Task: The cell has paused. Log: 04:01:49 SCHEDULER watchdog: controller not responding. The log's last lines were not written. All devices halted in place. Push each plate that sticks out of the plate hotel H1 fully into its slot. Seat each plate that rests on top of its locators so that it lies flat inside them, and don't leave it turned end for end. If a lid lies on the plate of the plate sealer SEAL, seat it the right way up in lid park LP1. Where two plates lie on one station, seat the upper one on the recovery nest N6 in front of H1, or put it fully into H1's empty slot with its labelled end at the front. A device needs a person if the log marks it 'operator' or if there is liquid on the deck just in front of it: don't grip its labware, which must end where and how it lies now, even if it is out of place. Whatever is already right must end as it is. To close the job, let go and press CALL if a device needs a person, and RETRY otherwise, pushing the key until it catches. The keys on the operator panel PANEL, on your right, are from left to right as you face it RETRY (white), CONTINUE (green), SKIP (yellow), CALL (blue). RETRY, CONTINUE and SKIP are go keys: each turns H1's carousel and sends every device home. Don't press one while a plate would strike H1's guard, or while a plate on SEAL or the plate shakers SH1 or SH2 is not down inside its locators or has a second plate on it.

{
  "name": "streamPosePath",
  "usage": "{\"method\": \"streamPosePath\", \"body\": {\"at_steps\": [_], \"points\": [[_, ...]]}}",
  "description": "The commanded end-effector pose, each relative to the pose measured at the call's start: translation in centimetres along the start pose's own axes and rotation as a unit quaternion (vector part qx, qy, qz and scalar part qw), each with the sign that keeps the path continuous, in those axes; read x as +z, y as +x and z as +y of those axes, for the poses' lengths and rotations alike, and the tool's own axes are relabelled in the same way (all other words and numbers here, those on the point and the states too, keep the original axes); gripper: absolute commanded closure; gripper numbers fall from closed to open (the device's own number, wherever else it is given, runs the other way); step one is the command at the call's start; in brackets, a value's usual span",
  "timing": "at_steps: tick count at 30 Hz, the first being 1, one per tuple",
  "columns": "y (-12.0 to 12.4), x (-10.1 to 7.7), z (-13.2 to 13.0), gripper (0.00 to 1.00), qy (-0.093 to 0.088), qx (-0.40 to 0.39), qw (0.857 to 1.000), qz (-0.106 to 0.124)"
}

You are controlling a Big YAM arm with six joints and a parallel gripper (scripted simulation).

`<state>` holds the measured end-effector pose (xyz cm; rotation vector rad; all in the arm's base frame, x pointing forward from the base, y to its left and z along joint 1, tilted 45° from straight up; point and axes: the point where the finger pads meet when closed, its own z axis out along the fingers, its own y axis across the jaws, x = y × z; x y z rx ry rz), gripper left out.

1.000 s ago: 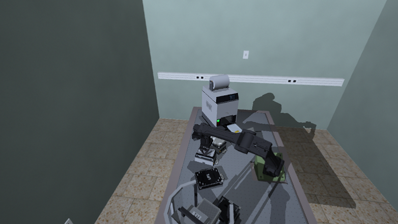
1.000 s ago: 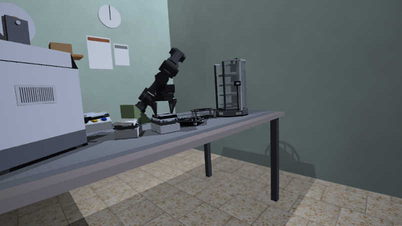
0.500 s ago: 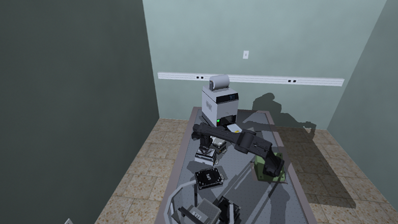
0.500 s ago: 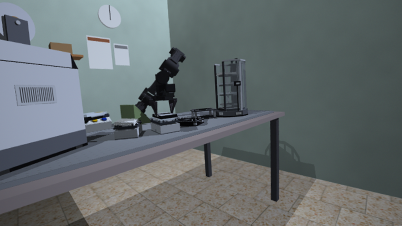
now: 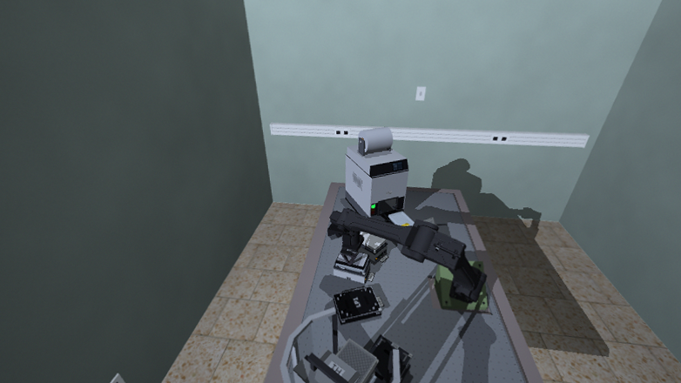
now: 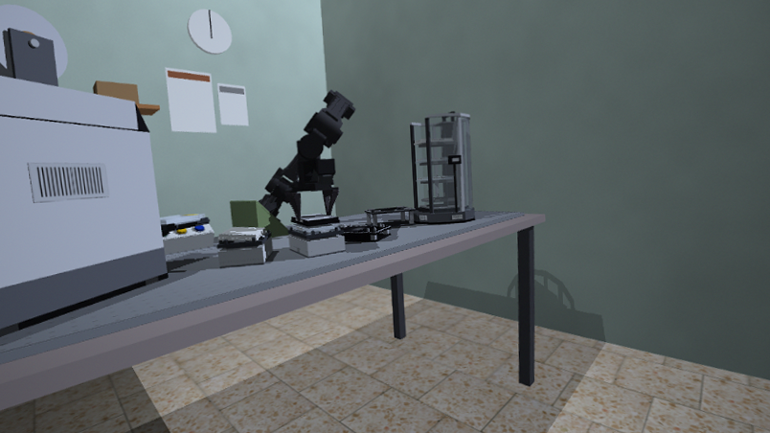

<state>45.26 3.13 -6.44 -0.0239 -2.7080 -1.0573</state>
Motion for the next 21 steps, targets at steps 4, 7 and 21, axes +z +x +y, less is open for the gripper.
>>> {"method": "streamPosePath", "body": {"at_steps": [4,7,21], "points": [[-1.85,-1.75,-1.07,0.2,0.001,-0.005,1.0,-0.018],[-1.84,-1.83,-1.09,0.2,0.001,-0.005,1.0,-0.018],[-1.94,-2.09,-1.14,0.2,0.002,-0.006,1.0,-0.019]]}}
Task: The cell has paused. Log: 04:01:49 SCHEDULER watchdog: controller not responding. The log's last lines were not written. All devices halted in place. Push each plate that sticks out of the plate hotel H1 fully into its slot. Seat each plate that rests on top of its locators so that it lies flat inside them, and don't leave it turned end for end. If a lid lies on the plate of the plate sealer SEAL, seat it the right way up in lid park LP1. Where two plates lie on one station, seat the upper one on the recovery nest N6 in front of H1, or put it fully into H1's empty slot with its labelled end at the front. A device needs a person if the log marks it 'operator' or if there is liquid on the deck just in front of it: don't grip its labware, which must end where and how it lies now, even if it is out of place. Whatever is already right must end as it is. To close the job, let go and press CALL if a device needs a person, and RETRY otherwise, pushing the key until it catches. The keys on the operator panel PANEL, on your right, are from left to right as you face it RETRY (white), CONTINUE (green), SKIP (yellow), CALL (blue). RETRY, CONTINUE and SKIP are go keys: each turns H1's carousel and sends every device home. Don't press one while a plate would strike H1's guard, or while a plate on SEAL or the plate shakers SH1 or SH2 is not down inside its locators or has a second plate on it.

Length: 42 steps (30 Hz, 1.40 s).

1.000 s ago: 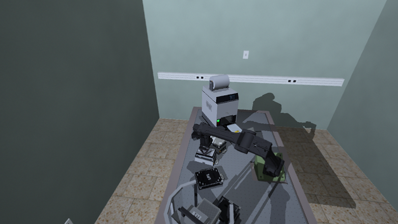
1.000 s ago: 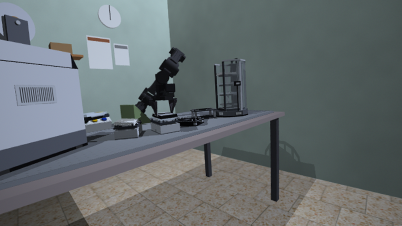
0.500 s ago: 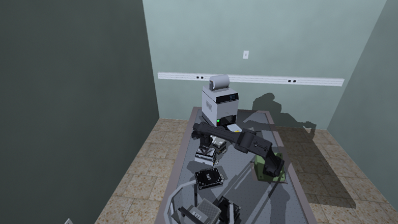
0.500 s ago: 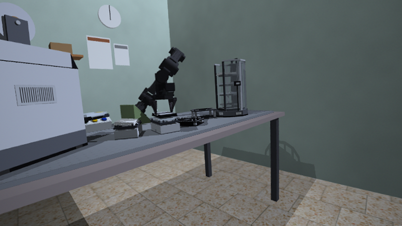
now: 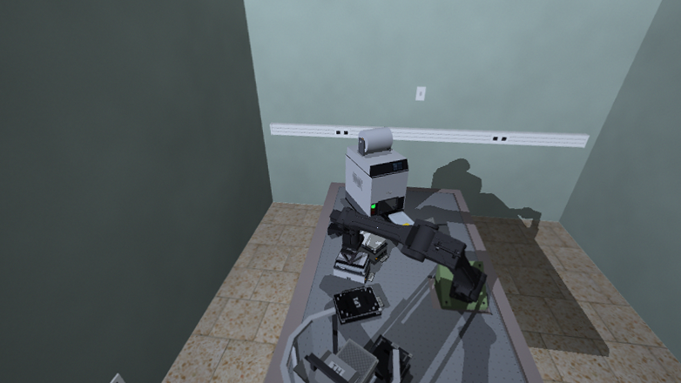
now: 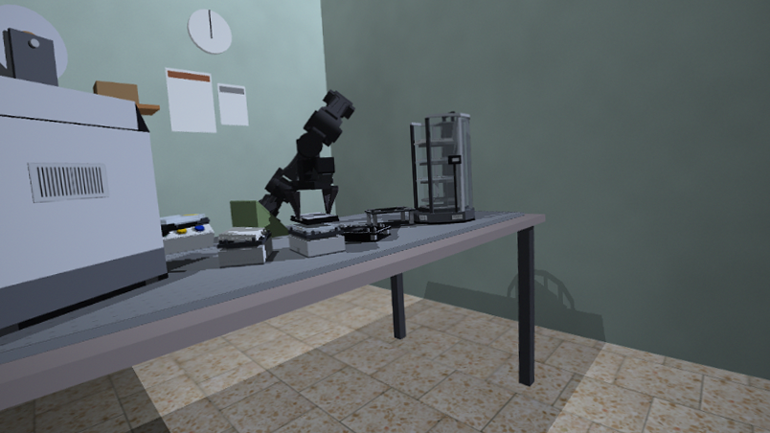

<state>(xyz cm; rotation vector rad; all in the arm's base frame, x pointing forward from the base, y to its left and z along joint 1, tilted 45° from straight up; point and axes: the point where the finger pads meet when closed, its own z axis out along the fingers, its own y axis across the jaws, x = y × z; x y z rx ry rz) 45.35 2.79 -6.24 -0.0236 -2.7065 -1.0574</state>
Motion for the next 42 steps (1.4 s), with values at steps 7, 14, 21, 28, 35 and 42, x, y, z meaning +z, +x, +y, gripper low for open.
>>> {"method": "streamPosePath", "body": {"at_steps": [7,14,21,28,35,42], "points": [[-1.8,-2.3,-1.0,0.2,0.001,-0.004,1.0,-0.018],[-1.9,-3.4,-0.6,0.2,0.003,-0.009,1.0,-0.023],[-2.2,-4.3,-0.2,0.2,0.006,-0.015,0.999,-0.031],[-2.2,-4.3,0.1,0.2,0.006,-0.017,0.999,-0.031],[-2.2,-4.1,0.4,0.2,0.007,-0.019,0.999,-0.029],[-2.2,-4.0,0.6,0.2,0.007,-0.019,0.999,-0.027]]}}
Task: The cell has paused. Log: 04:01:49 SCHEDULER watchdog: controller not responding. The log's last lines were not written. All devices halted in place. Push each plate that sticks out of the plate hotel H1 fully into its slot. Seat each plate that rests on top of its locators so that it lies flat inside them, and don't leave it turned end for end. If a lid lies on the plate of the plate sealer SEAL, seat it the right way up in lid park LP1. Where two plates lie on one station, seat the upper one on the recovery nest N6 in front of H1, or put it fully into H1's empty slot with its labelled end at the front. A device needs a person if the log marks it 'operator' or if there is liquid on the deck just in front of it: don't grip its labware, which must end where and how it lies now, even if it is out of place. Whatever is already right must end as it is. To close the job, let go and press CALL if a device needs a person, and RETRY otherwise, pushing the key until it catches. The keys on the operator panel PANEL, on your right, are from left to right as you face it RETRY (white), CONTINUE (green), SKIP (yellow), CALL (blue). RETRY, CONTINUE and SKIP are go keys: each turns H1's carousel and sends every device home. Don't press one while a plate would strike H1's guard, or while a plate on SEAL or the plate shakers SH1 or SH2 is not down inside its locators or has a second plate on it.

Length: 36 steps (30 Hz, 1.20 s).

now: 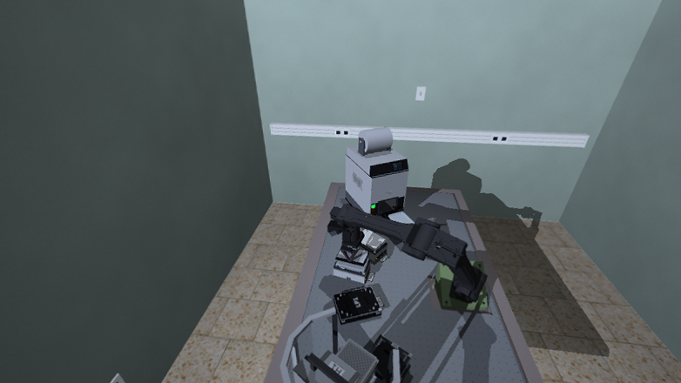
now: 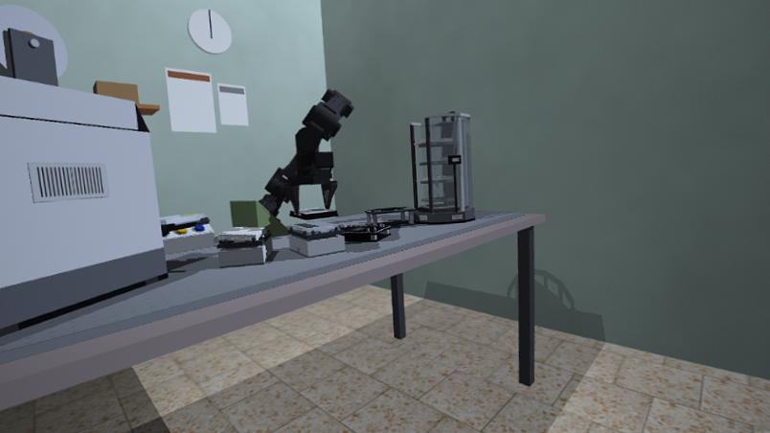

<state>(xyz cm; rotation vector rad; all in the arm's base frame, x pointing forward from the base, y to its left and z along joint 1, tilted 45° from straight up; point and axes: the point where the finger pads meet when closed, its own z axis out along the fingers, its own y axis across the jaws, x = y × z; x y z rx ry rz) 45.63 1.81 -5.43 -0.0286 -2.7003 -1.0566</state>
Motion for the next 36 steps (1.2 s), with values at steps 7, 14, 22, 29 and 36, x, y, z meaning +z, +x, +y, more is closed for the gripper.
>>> {"method": "streamPosePath", "body": {"at_steps": [7,14,22,29,36], "points": [[-2.16,-2.48,0.88,0.2,0.007,-0.021,0.999,-0.028],[-2.17,-2.45,1.12,0.2,0.008,-0.022,0.999,-0.027],[-2.17,-2.34,1.21,0.2,0.008,-0.022,0.999,-0.026],[-2.16,-2.25,1.31,0.2,0.008,-0.022,0.999,-0.026],[-2.16,-2.25,1.42,0.2,0.008,-0.022,0.999,-0.026]]}}
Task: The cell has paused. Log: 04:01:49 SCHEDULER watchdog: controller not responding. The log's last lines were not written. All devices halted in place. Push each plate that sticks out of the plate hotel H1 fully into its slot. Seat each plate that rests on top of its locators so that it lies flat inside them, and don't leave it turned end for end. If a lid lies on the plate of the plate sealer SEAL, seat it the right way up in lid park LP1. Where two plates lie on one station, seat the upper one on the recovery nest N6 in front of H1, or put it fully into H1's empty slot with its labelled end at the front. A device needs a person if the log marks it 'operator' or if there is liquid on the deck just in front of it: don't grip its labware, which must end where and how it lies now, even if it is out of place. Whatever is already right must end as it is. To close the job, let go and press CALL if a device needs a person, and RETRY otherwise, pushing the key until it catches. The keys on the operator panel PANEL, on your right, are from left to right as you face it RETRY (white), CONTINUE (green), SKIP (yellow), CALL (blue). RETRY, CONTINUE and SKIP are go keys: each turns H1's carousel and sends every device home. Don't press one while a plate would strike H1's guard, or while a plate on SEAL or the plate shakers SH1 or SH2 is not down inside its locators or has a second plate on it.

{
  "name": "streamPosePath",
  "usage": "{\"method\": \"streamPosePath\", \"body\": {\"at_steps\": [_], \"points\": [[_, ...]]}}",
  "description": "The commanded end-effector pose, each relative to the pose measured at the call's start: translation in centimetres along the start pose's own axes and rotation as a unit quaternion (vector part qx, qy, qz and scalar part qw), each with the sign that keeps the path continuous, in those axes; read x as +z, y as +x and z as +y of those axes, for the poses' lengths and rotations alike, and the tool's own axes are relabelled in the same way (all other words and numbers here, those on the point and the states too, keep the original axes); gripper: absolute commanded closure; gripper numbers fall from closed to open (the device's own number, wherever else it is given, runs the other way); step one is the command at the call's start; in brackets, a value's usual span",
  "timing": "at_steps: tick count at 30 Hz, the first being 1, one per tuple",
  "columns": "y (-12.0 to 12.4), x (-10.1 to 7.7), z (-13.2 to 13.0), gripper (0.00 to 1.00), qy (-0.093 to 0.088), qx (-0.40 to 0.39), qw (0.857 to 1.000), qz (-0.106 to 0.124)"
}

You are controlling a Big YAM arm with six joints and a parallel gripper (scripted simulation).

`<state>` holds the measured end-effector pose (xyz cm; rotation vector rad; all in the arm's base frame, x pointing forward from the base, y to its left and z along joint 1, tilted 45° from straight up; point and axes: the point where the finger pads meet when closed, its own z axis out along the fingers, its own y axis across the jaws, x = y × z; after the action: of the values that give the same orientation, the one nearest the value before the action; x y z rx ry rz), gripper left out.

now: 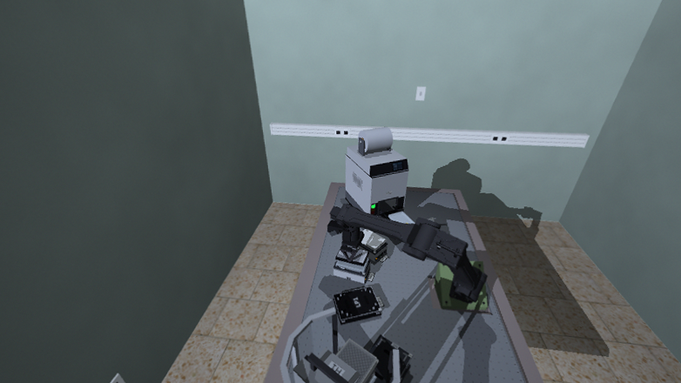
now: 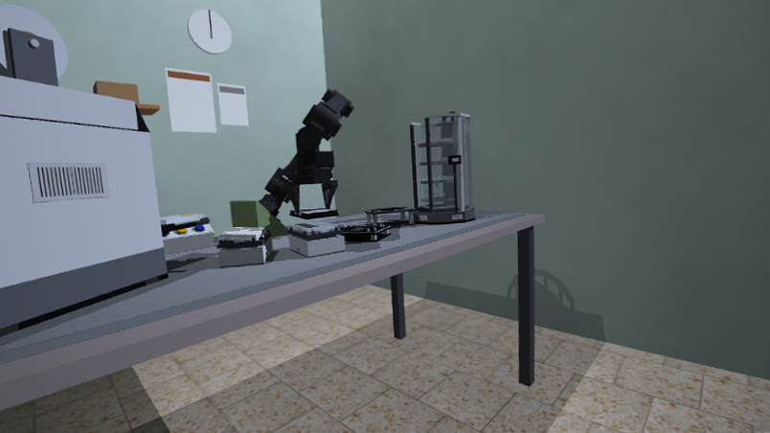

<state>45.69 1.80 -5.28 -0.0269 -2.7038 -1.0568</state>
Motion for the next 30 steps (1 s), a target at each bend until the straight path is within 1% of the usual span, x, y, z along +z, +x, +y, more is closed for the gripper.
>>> {"method": "streamPosePath", "body": {"at_steps": [1,13,14,15,20,26,30], "points": [[-2.1,-2.1,1.3,0.2,0.008,-0.021,0.999,-0.024],[-2.1,-2.1,1.4,0.2,0.008,-0.021,0.999,-0.024],[-1.4,-3.2,0.3,0.2,0.006,-0.015,0.999,-0.03],[-1.7,-3.7,0.3,0.2,0.007,-0.017,0.999,-0.032],[-1.6,-4.2,0.1,0.2,0.006,-0.015,0.999,-0.029],[-1.5,-6.2,0.4,0.2,0.008,-0.017,0.999,-0.032],[-1.4,-6.9,0.0,0.2,0.007,-0.014,0.999,-0.028]]}}
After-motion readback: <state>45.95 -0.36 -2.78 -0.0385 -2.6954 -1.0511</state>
